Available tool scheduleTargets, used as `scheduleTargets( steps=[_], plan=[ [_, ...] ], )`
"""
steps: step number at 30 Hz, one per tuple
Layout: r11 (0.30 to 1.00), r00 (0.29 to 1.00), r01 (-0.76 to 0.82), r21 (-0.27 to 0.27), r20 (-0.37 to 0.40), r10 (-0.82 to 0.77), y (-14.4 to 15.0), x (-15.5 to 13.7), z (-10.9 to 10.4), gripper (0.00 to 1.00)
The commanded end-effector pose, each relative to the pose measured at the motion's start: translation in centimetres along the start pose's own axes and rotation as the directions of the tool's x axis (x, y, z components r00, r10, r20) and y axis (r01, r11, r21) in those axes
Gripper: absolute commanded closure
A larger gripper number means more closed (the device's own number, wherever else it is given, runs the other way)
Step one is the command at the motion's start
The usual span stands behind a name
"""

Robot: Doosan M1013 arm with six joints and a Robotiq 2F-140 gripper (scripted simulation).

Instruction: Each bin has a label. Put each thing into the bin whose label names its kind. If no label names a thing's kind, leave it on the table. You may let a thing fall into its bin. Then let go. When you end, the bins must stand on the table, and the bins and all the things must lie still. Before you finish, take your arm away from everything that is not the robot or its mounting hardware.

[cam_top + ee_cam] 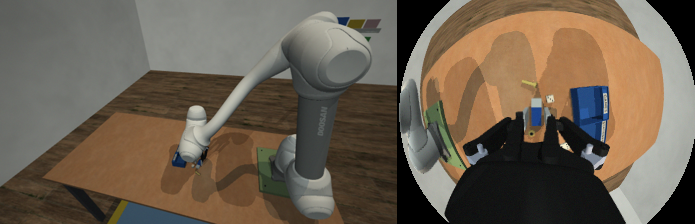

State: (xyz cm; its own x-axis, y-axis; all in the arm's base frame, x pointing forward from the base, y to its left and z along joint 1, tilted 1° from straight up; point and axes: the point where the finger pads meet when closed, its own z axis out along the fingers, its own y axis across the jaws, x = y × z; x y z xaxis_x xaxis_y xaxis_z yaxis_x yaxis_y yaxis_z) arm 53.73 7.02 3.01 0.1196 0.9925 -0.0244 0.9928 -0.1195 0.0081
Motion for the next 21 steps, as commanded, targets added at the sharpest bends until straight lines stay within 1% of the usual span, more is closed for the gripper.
scheduleTargets(
  steps=[1,8,19,20,21],
  plan=[
    [1.000,1.000,0.000,0.000,0.000,0.000,0.0,0.0,0.3,0.77],
    [1.000,1.000,0.000,0.000,0.000,0.000,0.0,0.0,1.2,0.77],
    [1.000,1.000,0.000,0.000,0.000,0.000,0.0,0.0,1.3,0.77],
    [1.000,1.000,0.000,0.000,0.000,0.000,0.0,0.0,1.3,0.89],
    [1.000,1.000,0.000,0.000,0.000,0.000,0.0,0.0,1.3,0.89]
  ],
)
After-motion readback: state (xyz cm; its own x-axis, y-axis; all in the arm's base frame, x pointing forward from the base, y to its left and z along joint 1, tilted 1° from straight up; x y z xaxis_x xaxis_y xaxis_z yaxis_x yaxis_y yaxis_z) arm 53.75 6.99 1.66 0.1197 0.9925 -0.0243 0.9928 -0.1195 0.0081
